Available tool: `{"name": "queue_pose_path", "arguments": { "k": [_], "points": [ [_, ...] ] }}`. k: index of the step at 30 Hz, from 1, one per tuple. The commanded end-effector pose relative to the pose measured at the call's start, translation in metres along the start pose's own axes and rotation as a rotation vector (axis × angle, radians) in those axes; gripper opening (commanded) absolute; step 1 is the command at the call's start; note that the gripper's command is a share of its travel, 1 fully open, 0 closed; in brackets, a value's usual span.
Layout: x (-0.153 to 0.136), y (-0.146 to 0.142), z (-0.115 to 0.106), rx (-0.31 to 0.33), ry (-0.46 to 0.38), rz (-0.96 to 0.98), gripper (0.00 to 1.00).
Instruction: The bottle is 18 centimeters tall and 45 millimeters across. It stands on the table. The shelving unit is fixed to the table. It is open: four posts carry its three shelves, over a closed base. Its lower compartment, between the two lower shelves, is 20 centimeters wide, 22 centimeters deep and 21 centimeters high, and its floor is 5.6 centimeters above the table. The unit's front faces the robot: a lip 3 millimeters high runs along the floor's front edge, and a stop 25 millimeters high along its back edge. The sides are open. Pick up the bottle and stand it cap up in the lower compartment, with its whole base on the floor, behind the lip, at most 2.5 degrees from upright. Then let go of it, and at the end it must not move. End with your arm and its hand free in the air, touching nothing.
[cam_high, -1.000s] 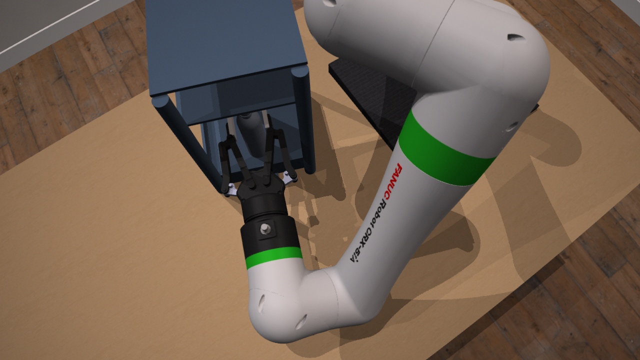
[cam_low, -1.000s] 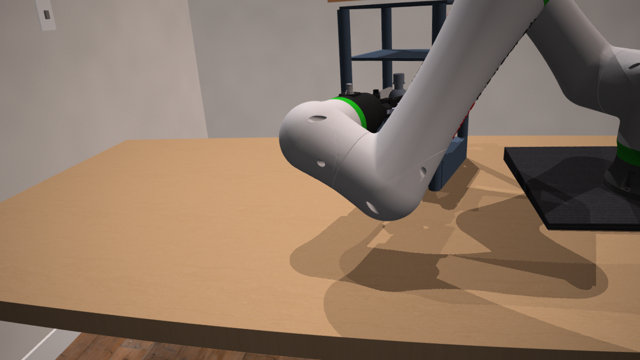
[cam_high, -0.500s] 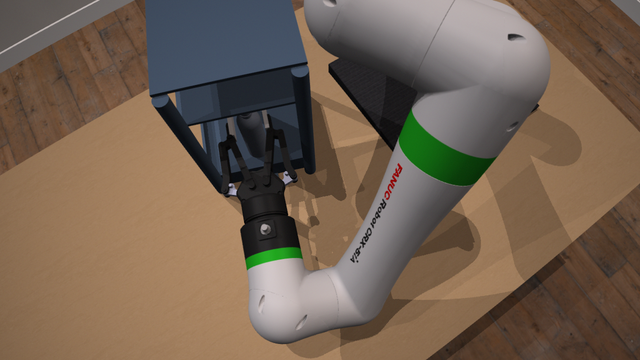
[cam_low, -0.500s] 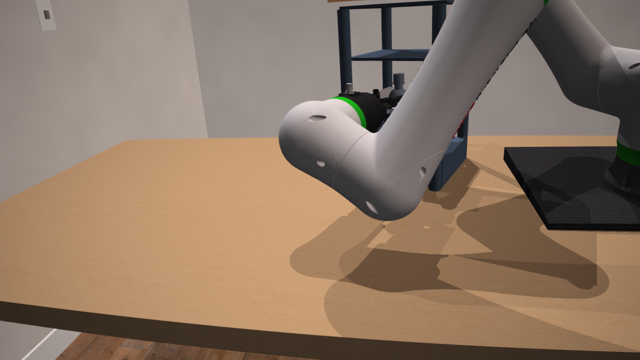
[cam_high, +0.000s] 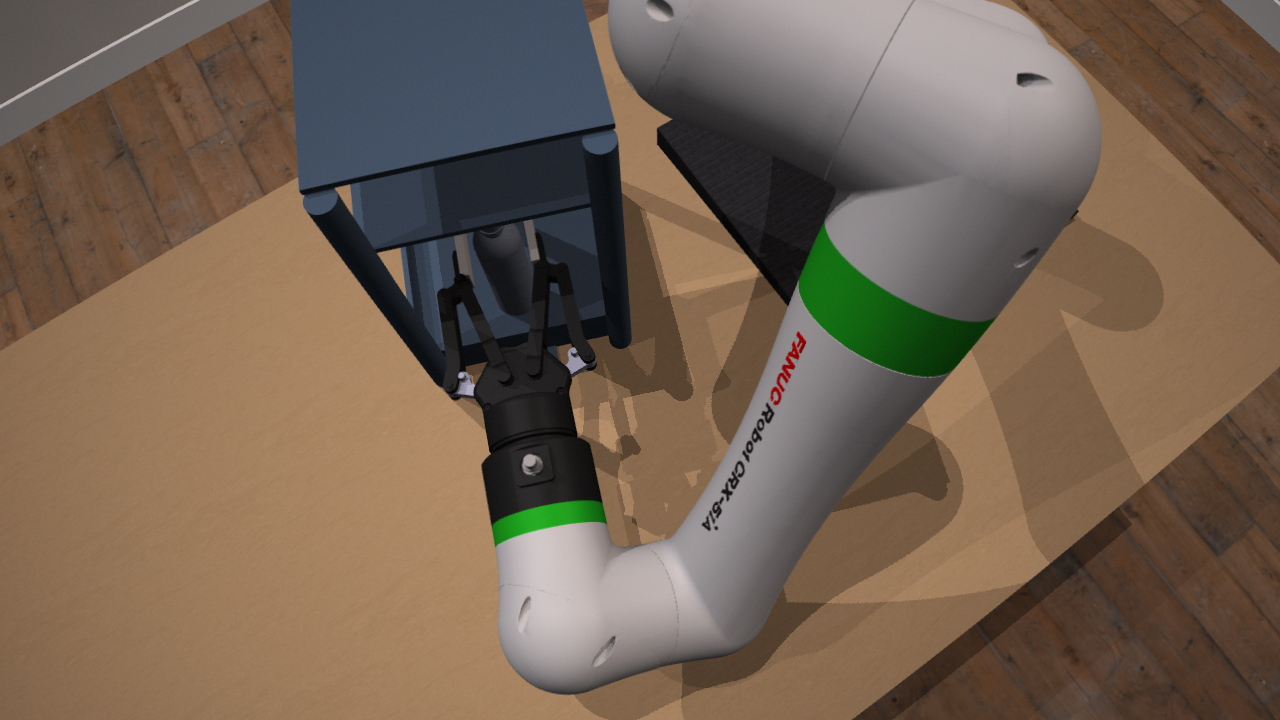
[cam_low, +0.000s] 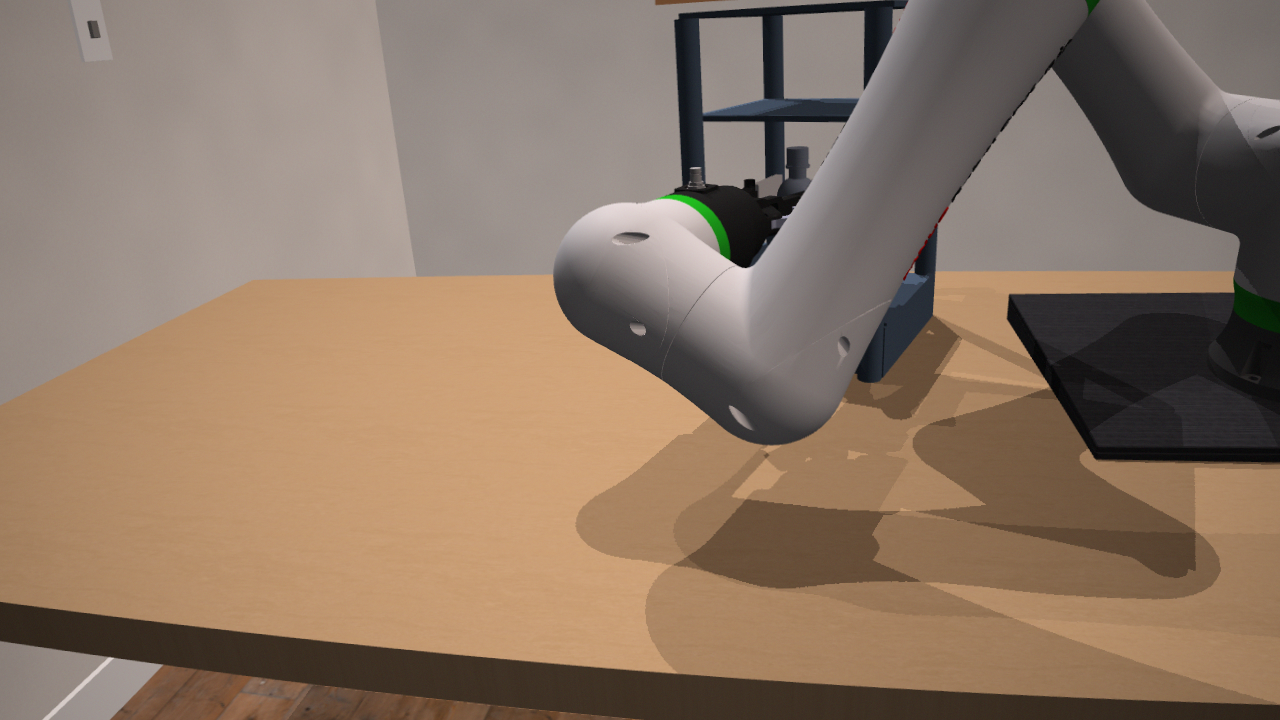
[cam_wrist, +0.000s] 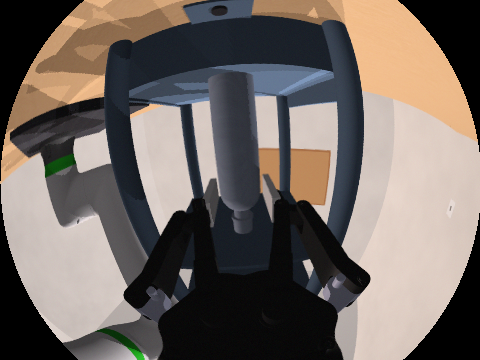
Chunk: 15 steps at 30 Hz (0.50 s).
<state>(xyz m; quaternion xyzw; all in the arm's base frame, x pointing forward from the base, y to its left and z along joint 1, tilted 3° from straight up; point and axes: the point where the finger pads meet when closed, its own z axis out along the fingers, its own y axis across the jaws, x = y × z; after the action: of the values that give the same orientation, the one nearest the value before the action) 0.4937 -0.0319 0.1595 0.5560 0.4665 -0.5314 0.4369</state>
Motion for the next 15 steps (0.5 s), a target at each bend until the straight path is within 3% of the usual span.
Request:
{"name": "queue_pose_path", "arguments": {
  "k": [1, 15],
  "points": [
    [0.0, 0.0, -0.002, 0.0, 0.0, 0.0, 0.38],
    [0.0, 0.0, -0.012, 0.0, 0.0, 0.0, 0.38]
  ]
}}
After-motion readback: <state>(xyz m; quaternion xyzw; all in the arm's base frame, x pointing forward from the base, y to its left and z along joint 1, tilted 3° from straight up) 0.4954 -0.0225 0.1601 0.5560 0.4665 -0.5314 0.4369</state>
